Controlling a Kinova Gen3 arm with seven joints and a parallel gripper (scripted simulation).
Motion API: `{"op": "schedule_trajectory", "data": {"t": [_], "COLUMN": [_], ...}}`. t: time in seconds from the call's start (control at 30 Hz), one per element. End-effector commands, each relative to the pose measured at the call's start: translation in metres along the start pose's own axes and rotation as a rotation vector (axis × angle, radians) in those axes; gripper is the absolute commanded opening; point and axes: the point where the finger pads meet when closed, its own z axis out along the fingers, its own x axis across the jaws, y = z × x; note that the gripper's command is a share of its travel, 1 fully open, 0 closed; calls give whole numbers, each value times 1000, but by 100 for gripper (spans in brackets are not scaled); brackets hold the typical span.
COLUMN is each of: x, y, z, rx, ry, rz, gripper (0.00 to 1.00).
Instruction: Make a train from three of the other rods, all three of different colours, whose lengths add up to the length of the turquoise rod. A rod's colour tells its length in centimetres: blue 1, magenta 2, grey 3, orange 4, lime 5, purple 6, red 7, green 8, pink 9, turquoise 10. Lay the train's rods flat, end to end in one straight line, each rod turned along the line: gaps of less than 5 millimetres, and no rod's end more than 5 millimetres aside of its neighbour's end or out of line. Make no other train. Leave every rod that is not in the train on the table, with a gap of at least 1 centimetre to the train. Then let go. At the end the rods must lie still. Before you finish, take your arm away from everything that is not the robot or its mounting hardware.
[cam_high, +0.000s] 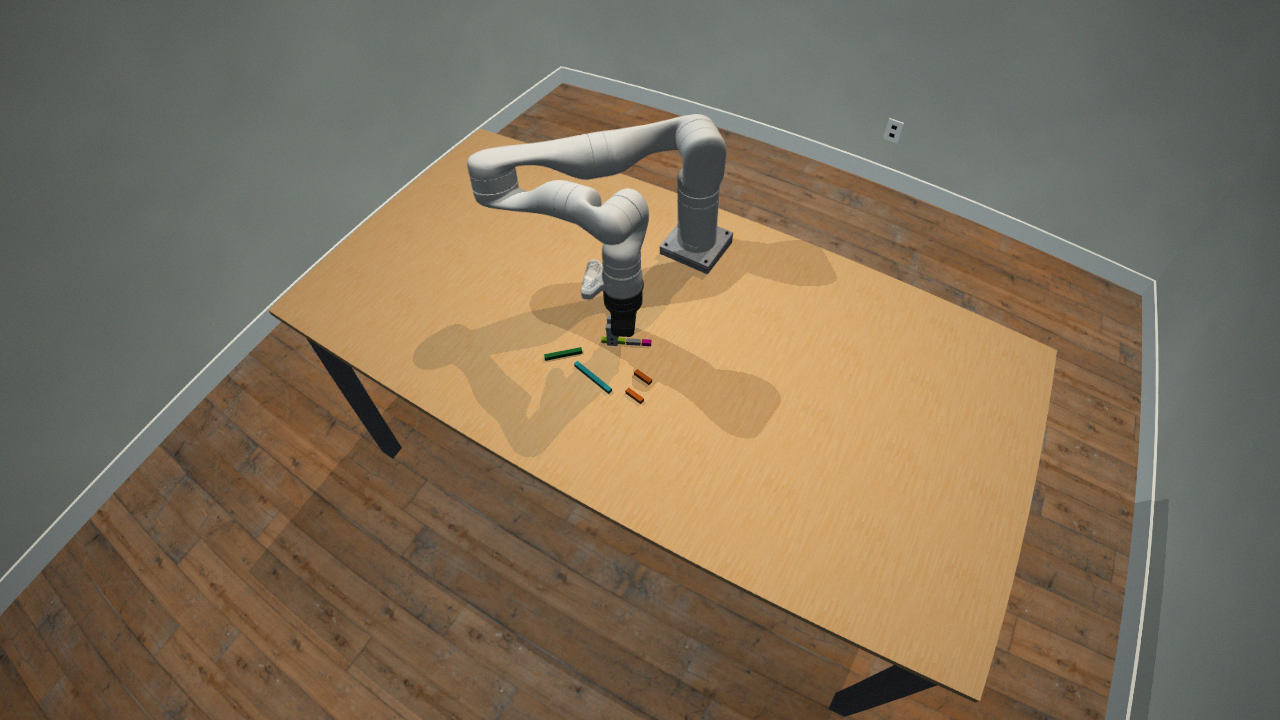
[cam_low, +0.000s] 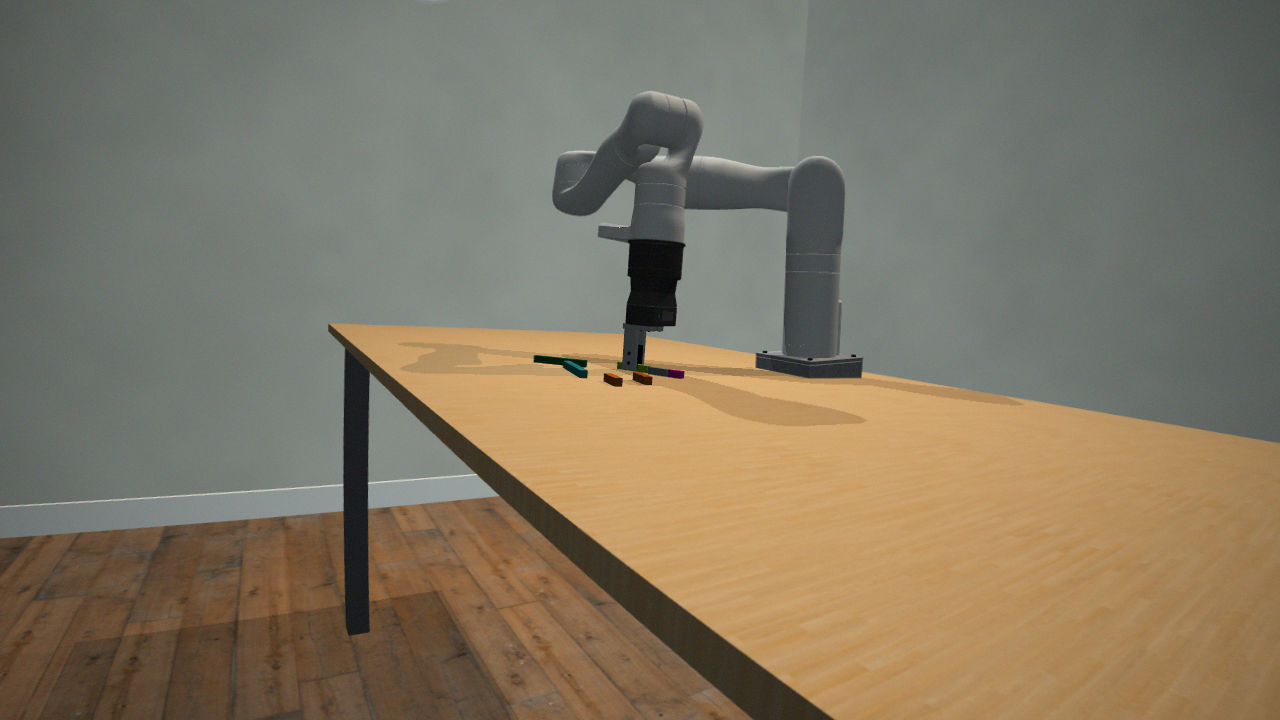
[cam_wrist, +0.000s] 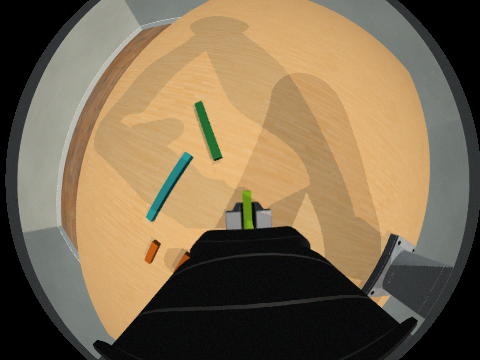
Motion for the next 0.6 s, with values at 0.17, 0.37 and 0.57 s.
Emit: {"op": "schedule_trajectory", "data": {"t": [0.17, 0.37, 0.57], "x": [-1, -1, -1], "y": [1, 1, 1], "z": [1, 1, 1], "rx": [1, 1, 1], "ry": [-5, -5, -5], "rz": [1, 1, 1], "gripper": [36, 48, 54]}}
